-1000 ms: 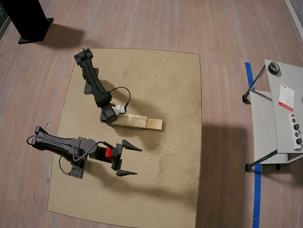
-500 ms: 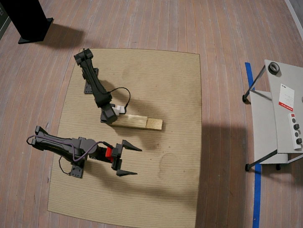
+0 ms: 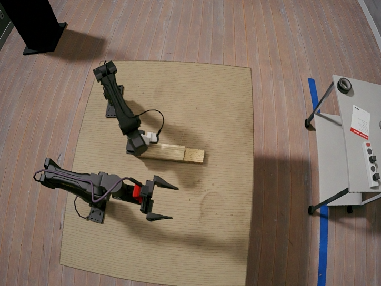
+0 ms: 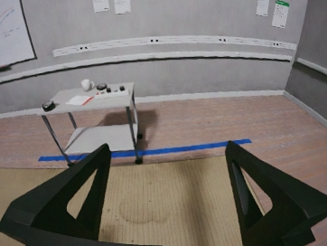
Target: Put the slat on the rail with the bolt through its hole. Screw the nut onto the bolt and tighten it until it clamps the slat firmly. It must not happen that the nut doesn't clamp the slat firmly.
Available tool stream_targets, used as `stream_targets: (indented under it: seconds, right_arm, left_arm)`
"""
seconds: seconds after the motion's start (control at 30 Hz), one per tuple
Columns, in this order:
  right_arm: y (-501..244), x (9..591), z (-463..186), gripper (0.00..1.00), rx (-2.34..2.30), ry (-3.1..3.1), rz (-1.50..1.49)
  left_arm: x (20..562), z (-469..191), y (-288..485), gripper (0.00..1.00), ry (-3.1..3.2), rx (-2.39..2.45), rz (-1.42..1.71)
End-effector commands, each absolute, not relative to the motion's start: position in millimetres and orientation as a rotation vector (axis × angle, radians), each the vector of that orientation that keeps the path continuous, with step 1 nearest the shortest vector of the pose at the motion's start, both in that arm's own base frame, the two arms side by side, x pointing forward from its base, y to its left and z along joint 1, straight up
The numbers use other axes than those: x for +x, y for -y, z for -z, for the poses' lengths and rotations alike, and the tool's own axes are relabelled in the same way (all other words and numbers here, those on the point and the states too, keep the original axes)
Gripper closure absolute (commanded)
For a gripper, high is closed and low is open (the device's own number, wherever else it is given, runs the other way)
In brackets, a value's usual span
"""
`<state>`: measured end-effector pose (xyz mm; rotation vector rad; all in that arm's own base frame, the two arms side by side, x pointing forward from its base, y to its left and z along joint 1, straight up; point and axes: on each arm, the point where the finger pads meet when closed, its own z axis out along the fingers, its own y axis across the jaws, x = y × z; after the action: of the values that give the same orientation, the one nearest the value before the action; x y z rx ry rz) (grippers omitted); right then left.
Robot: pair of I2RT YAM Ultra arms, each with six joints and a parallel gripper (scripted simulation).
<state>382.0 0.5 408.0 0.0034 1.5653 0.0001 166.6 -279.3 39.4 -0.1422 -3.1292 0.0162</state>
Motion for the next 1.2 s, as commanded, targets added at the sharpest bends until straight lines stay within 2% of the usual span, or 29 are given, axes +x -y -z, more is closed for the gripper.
stream_targets:
  seconds: [0.0, 0.07, 0.13, 0.17, 0.4, 0.83, 1.17]
  right_arm:
    - [-1.0, 380.6, -411.8, 0.00, 0.000, -1.559, 0.000]
    - [-1.0, 380.6, -411.8, 0.00, 0.000, -1.559, 0.000]
    - [-1.0, 380.6, -411.8, 0.00, 0.000, -1.559, 0.000]
    - [-1.0, 380.6, -411.8, 0.00, 0.000, -1.559, 0.000]
    - [-1.0, 380.6, -411.8, 0.00, 0.000, -1.559, 0.000]
    - [-1.0, 380.6, -411.8, 0.00, 0.000, -1.559, 0.000]
    - [-1.0, 380.6, -411.8, 0.00, 0.000, -1.559, 0.000]
  left_arm:
    - [166.9, -40.1, 280.1, 0.28, 3.142, -0.147, -0.017]
    - [166.9, -40.1, 280.1, 0.28, 3.142, -0.147, -0.017]
    - [167.7, -42.1, 281.0, 0.05, 3.135, -0.142, -0.030]
    - [167.7, -42.1, 281.0, 0.00, 3.135, -0.142, -0.030]
    - [167.7, -42.1, 281.0, 0.00, 3.135, -0.142, -0.030]
    - [167.2, -87.8, 281.3, 0.00, 3.156, -0.141, -0.018]
    - [167.2, -88.6, 281.3, 0.00, 3.156, -0.145, -0.017]
